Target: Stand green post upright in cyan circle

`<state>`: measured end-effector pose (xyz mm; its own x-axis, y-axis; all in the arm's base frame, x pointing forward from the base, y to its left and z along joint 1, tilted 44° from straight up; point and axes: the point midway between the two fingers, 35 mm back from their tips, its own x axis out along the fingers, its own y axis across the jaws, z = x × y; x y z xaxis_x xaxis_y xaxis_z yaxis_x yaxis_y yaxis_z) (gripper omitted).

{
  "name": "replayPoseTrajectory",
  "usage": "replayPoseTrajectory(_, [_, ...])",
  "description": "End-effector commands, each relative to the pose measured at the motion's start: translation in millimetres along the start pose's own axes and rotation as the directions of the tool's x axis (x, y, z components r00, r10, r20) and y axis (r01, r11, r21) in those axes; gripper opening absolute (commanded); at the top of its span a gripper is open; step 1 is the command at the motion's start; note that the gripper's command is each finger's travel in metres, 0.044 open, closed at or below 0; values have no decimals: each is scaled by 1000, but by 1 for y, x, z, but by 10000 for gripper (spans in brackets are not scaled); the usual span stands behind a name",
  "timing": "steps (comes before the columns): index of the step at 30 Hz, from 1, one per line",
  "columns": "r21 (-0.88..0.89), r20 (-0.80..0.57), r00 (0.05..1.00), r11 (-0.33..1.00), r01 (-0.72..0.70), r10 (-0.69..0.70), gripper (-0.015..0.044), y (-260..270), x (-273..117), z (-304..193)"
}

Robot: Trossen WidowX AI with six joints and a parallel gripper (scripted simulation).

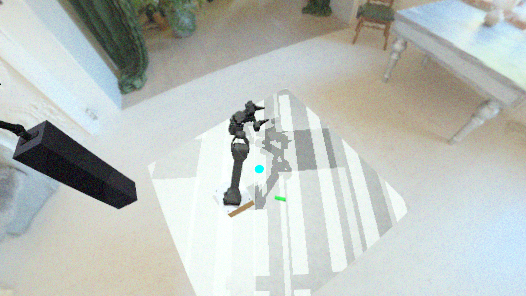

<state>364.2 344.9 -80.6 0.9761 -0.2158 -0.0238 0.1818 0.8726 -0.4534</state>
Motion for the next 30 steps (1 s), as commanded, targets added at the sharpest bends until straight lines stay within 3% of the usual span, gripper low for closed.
replayPoseTrajectory(1, [0,-2,1000,1000,1,-1,374,-1,1,0])
replayPoseTrajectory(7, [-14,-68,997,1000,18,-19,233,-23,37,13])
replayPoseTrajectory(19, [-24,-262,963,998,65,-69,233,-99,101,21])
replayPoseTrajectory(30, [-15,-473,871,990,140,-131,233,-193,126,10])
